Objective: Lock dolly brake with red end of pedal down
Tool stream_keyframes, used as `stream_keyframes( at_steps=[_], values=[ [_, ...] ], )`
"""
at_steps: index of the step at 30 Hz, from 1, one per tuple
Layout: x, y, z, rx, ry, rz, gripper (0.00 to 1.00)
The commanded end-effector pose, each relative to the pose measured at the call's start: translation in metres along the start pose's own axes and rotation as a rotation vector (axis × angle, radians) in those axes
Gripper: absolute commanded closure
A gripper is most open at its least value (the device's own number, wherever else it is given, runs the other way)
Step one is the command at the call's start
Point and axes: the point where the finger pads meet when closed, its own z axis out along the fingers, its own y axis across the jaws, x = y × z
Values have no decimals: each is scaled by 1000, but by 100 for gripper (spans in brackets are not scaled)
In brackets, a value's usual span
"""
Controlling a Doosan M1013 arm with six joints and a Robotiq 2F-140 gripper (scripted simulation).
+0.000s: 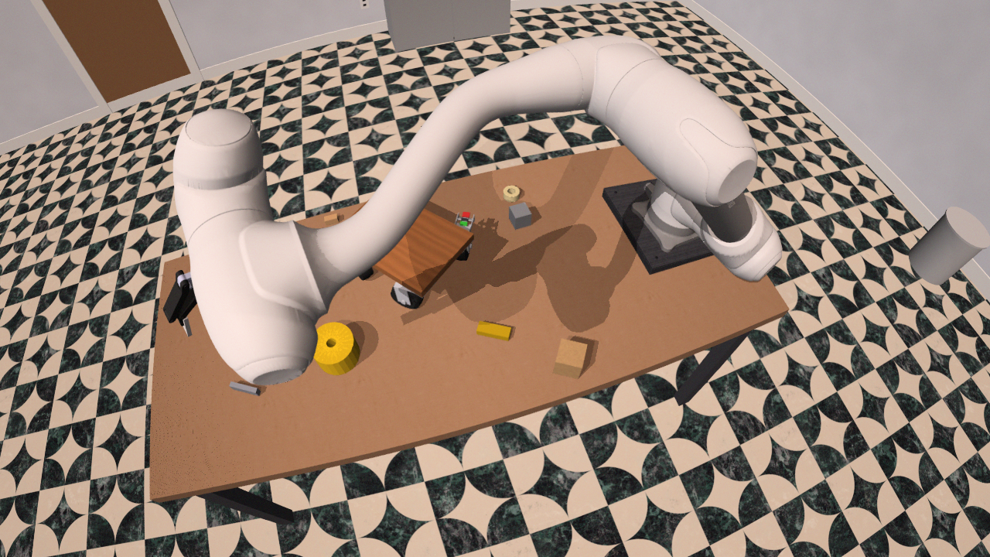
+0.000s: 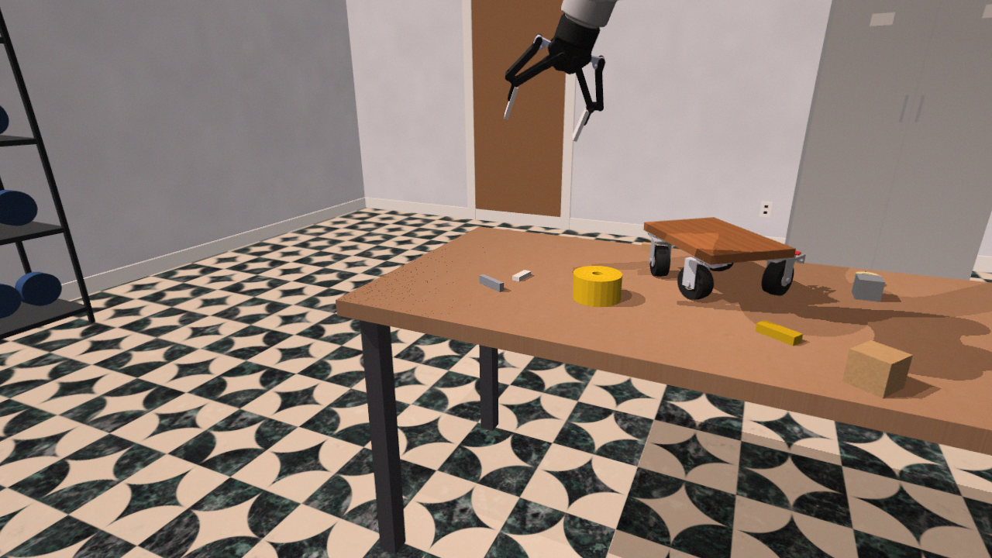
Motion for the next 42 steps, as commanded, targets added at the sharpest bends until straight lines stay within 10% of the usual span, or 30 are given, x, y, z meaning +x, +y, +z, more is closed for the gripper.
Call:
stream_keyframes(
  at_steps=[1,17,18,21,32,34,35,42],
  values=[
    [0,0,0,0,0,0,0],
    [0,0,0,0,0,0,0],
    [0,0,0,0,0,0,100],
    [-11,-16,1,14,6,-24,100],
    [-96,-219,9,147,119,-277,100],
    [-96,-219,9,147,119,-277,100],
    [-106,-271,8,167,151,-326,100],
    [-110,-388,3,203,255,-461,100]
  ],
)
